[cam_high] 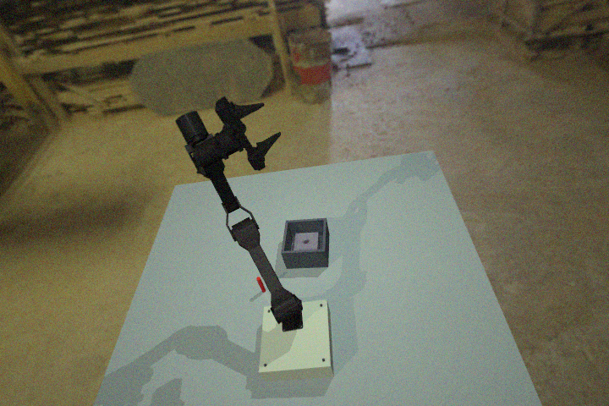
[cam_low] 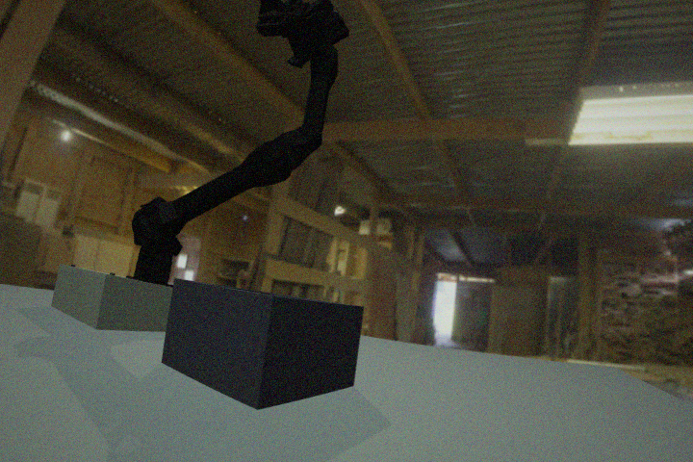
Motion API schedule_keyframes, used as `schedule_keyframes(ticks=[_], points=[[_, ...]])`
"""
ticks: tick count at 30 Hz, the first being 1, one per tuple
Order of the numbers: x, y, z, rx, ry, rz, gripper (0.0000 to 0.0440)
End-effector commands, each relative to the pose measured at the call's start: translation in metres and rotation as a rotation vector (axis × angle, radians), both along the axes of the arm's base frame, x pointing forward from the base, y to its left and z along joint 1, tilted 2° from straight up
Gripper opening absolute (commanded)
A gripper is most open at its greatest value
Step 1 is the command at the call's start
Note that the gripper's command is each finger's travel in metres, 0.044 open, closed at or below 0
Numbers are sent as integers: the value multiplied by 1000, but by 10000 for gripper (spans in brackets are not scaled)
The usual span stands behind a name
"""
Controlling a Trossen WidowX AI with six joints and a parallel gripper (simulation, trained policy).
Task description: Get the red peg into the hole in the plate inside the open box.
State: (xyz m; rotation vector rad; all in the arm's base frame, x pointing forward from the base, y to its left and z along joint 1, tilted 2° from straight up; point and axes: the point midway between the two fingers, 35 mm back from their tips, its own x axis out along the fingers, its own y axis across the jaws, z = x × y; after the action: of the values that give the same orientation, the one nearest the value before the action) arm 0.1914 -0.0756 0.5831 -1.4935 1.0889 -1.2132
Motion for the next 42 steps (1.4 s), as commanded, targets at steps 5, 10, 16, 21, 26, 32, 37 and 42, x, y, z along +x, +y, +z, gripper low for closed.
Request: schedule_keyframes(ticks=[5,10,16,21,26,32,37,42], points=[[-20,7,1,5,-132,33,440],[-38,13,-2,37,-290,94,440],[-59,15,-9,98,-476,160,440],[-75,12,-18,166,-627,209,440],[-90,7,-29,250,-772,250,440],[-103,-3,-45,370,-936,285,440],[-112,-13,-62,486,-1063,302,440],[-116,-23,-81,617,-1177,303,440]])
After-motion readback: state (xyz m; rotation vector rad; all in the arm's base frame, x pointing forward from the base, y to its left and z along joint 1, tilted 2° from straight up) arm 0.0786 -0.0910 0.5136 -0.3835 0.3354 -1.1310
